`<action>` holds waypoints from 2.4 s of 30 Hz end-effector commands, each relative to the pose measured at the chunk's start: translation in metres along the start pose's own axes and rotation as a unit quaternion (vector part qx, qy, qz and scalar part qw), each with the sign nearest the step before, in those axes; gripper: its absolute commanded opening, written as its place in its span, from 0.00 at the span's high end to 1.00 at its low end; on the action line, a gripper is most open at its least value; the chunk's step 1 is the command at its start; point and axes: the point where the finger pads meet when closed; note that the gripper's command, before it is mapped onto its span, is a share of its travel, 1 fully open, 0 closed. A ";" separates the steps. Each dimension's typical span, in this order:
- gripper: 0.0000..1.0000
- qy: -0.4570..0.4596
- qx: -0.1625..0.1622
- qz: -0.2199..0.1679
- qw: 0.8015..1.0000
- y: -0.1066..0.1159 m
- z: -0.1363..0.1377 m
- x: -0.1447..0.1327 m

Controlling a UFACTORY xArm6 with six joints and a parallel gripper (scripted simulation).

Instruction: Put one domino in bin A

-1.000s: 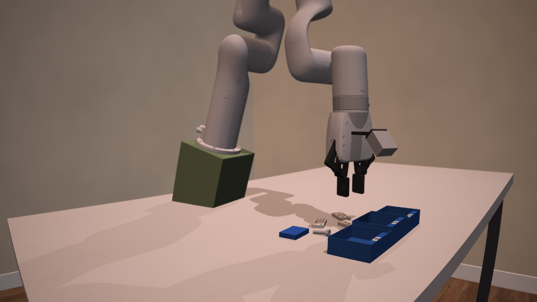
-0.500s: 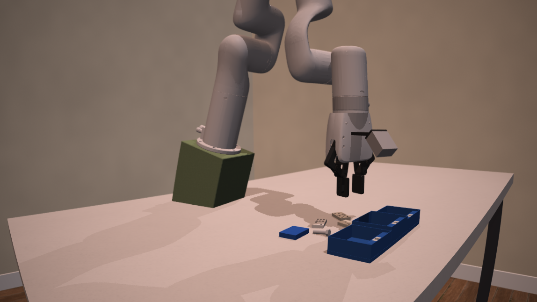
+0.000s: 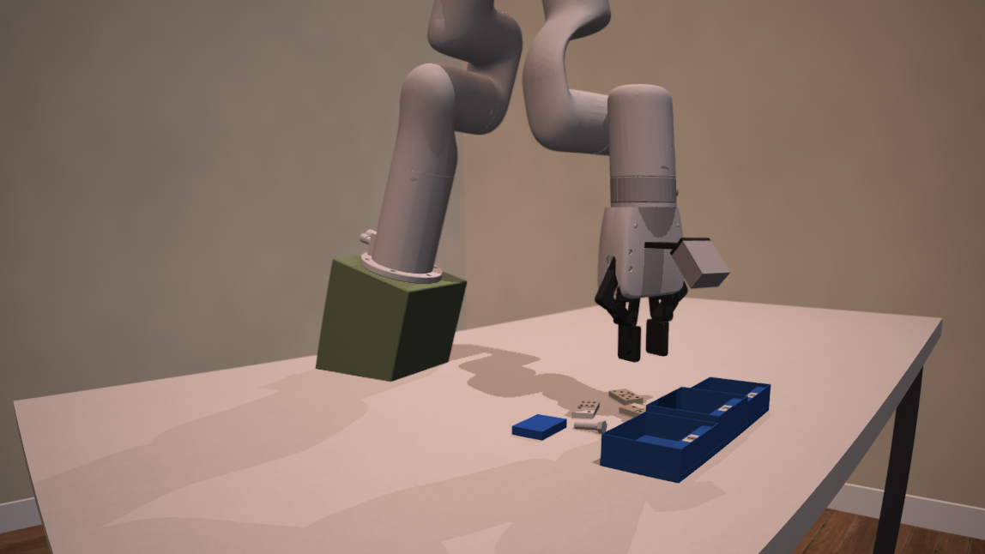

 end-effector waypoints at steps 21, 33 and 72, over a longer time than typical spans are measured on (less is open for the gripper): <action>0.59 0.000 0.000 0.001 1.000 -0.060 0.000 0.002; 0.59 0.000 0.000 0.001 1.000 -0.066 0.000 0.001; 1.00 0.000 0.000 0.001 1.000 -0.063 0.000 0.001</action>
Point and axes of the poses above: the point where the finger pads meet when closed, its own y axis back along the fingers, its own z axis across the jaws, x = y × z, and after that the axes turned 15 degrees about y, right-handed
